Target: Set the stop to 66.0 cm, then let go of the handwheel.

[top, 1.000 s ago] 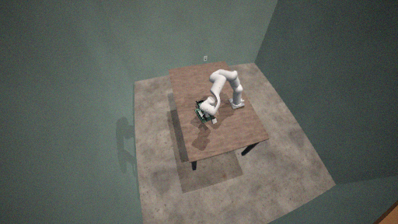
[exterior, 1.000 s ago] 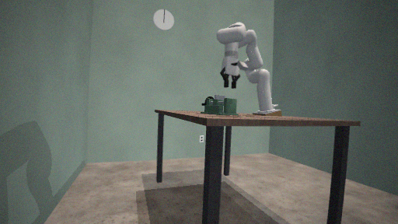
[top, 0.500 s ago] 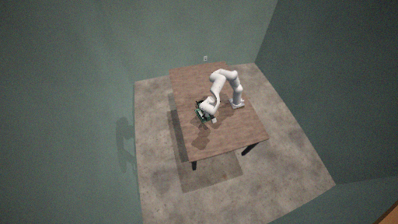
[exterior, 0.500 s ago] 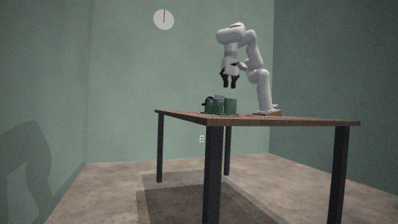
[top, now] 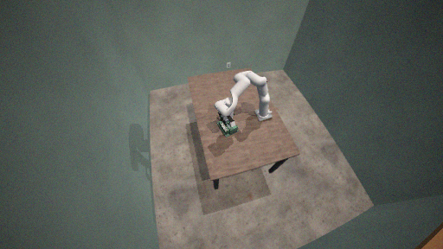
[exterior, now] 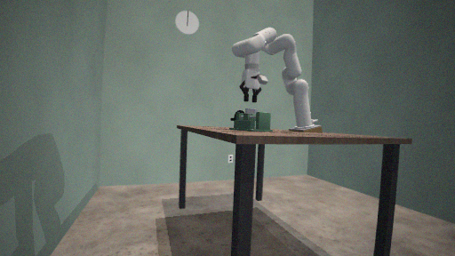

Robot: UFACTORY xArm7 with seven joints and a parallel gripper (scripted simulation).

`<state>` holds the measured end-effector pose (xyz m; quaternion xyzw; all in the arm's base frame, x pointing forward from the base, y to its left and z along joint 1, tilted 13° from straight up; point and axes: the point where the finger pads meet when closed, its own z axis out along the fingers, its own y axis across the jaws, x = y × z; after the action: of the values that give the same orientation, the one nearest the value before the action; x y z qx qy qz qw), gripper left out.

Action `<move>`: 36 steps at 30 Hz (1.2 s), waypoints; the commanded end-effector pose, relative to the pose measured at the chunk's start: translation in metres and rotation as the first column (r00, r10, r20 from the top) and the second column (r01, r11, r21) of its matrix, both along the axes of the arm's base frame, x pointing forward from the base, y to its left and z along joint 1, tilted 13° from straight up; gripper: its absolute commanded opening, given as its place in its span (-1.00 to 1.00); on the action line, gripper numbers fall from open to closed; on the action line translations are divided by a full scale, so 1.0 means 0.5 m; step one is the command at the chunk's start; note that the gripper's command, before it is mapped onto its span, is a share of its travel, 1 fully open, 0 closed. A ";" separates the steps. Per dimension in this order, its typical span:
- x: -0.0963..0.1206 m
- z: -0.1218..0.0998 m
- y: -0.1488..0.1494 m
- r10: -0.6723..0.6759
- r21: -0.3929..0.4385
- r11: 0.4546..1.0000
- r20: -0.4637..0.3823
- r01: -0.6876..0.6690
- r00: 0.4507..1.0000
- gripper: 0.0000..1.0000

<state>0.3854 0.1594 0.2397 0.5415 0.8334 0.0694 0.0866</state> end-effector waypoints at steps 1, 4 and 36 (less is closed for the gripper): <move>0.023 0.005 -0.058 0.014 0.016 1.000 0.001 -0.014 1.000 0.13; 0.047 0.007 -0.129 0.014 0.016 1.000 0.001 -0.014 1.000 0.13; 0.122 -0.002 -0.346 0.014 0.016 1.000 0.001 -0.014 1.000 0.13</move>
<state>0.4445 -0.0134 0.2448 0.5362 0.8367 0.0766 0.0811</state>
